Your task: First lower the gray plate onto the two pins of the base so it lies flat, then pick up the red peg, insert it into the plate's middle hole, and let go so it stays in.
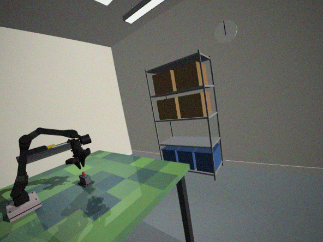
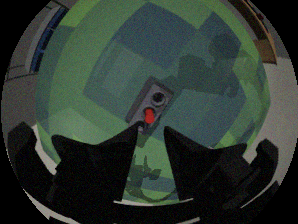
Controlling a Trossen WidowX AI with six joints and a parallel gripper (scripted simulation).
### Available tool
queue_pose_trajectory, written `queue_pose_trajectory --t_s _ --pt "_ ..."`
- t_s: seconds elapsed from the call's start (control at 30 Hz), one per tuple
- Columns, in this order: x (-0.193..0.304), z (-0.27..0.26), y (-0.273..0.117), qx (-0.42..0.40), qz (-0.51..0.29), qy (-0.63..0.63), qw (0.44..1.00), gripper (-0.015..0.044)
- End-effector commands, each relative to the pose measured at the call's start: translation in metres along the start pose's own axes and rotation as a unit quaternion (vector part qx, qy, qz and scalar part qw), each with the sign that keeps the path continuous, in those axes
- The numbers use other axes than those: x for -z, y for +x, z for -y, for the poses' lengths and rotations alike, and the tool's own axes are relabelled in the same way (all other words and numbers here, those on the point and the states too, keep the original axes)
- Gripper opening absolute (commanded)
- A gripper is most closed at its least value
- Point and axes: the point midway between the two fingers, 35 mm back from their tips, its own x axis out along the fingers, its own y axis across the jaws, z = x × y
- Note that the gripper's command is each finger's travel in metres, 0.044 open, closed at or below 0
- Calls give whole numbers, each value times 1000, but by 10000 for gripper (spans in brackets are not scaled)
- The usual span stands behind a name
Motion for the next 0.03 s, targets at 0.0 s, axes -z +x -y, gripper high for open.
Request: queue_pose_trajectory --t_s 0.0 --pt "0 0 -3 -1 -1 -2 1000 150"
